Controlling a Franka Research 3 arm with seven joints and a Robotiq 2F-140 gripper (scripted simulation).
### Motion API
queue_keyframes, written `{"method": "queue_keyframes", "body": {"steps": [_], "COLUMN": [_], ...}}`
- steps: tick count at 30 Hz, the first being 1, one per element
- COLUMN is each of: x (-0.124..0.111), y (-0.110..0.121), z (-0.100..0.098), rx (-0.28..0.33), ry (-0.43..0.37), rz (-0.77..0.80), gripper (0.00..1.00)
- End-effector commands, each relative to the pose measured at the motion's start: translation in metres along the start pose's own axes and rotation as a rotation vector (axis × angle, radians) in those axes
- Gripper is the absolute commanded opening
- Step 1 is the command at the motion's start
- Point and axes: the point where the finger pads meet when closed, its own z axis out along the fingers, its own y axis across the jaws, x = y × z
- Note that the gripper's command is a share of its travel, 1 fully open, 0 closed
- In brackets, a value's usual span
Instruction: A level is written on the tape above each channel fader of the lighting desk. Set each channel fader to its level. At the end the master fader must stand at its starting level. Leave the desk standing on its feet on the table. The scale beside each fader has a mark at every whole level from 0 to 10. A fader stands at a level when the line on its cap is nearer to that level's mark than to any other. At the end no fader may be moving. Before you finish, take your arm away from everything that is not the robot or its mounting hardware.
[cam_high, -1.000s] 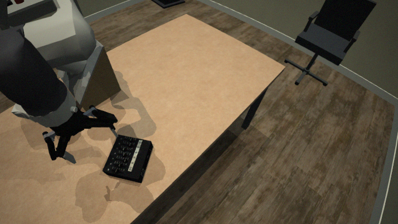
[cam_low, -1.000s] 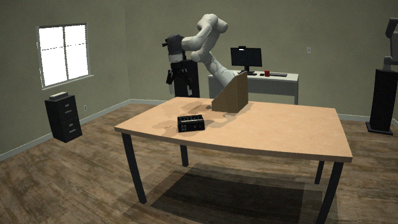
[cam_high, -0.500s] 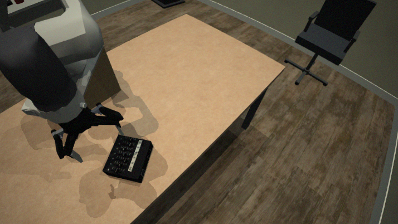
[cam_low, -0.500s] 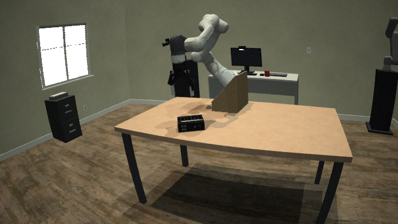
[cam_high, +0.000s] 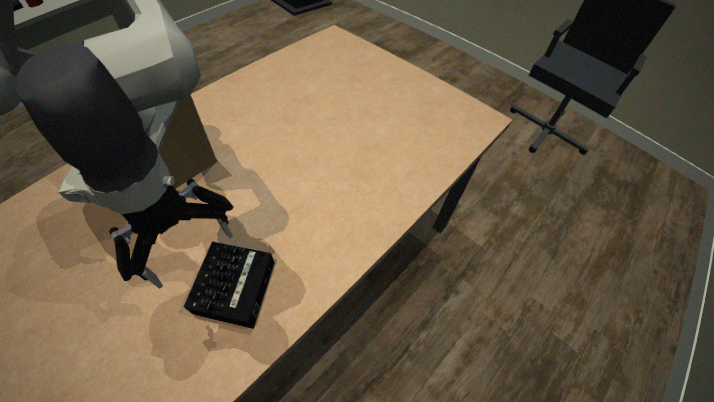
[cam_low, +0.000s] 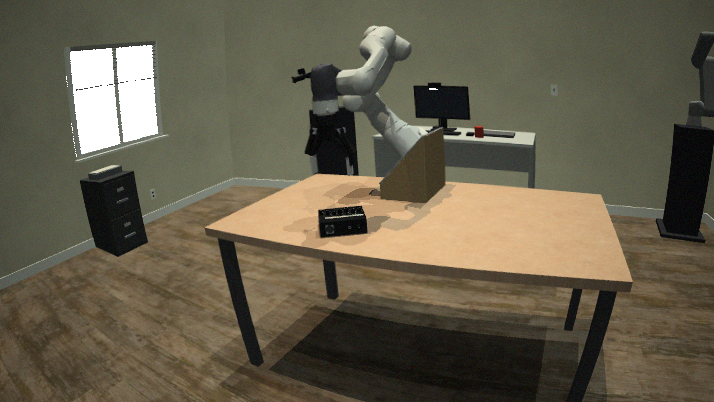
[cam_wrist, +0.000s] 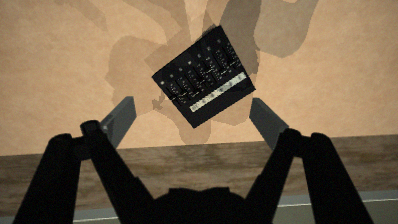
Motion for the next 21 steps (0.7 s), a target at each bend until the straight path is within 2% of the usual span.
{"method": "queue_keyframes", "body": {"steps": [1,8,9,11,14,21], "x": [-0.004,-0.004,-0.005,-0.005,-0.006,-0.006], "y": [0.006,0.006,0.014,0.014,0.026,0.027], "z": [0.000,0.000,0.004,0.004,0.008,0.009], "rx": [0.001,0.001,0.004,0.004,0.008,0.008], "ry": [-0.015,-0.015,-0.023,-0.023,-0.035,-0.035], "rz": [-0.015,-0.015,-0.030,-0.030,-0.052,-0.054], "gripper": [1.00,1.00,1.00,1.00,1.00,1.00]}}
